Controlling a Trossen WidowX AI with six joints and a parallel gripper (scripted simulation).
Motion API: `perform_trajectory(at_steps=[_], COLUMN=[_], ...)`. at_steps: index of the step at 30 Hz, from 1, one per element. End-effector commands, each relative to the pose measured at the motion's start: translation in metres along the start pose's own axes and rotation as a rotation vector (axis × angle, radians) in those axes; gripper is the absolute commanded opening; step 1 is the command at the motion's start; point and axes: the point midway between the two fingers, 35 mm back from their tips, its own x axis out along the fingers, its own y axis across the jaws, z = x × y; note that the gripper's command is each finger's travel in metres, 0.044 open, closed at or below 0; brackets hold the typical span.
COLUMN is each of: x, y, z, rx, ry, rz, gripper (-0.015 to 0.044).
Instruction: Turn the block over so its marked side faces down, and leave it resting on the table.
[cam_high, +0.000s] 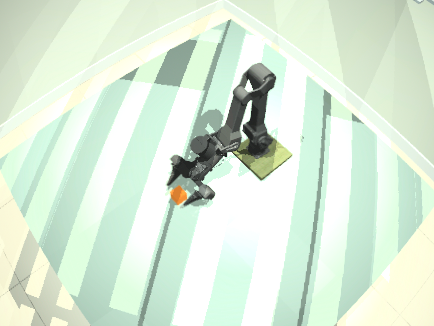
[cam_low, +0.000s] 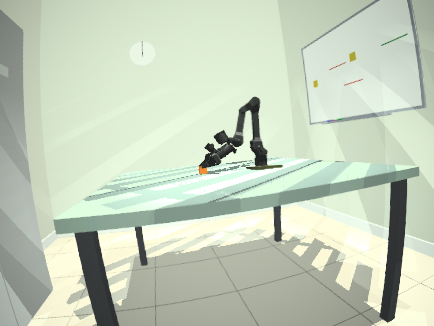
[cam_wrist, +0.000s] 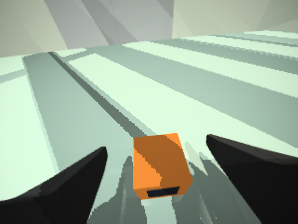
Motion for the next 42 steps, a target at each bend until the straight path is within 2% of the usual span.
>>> perform_trajectory(at_steps=[1,7,13,19,21,24,39,42], x=[0.000,0.001,0.007,-0.026,-0.038,-0.051,-0.051,-0.049], y=[0.000,0.000,0.000,0.000,0.000,0.000,0.000,0.000], z=[0.000,0.000,0.017,0.043,0.057,0.053,0.053,0.058], rx=[-0.004,-0.003,0.007,0.002,-0.002,-0.005,-0.005,-0.003], ry=[-0.001,0.006,0.212,0.447,0.472,0.543,0.544,0.595], rz=[0.003,0.003,0.006,0.004,-0.002,0.001,0.001,0.003], gripper=[0.0440,0.0440,0.0440,0.0440,0.0440,0.0440,0.0440,0.0440])
